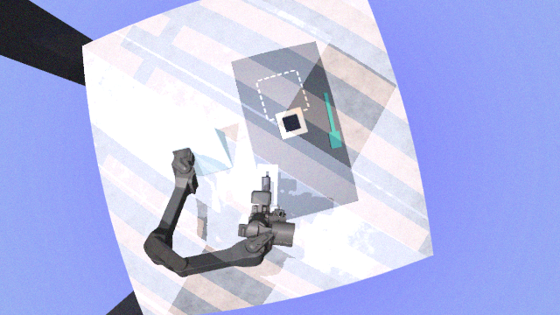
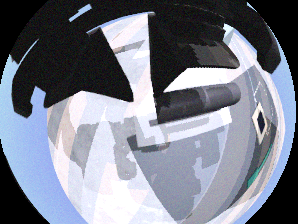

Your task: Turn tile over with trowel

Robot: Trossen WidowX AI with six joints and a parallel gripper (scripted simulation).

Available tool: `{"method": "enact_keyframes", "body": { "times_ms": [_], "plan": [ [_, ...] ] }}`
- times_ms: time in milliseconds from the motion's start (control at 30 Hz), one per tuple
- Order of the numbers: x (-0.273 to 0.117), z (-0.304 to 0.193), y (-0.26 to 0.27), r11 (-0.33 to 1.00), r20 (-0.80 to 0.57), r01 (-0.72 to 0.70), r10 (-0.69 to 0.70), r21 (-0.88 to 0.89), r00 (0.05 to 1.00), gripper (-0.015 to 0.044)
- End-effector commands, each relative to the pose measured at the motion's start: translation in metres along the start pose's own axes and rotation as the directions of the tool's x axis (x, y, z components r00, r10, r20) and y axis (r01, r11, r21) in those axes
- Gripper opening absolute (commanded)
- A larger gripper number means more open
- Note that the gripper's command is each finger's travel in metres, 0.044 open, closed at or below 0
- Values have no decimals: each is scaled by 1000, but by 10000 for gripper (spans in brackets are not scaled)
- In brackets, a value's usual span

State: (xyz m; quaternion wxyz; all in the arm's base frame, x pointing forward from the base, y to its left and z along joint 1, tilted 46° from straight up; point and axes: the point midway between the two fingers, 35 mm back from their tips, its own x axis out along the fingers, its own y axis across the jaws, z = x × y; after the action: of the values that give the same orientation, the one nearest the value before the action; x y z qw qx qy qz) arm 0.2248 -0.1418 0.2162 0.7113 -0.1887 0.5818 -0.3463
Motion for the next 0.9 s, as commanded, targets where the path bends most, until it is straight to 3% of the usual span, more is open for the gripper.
{"method": "enact_keyframes", "body": {
  "times_ms": [0,367,867],
  "plan": [
    [0,0,0,1000,0,0,0,0,1000,100],
    [0,0,0,1000,0,0,0,0,1000,100],
    [0,0,0,1000,0,0,0,0,1000,0]
  ]
}}
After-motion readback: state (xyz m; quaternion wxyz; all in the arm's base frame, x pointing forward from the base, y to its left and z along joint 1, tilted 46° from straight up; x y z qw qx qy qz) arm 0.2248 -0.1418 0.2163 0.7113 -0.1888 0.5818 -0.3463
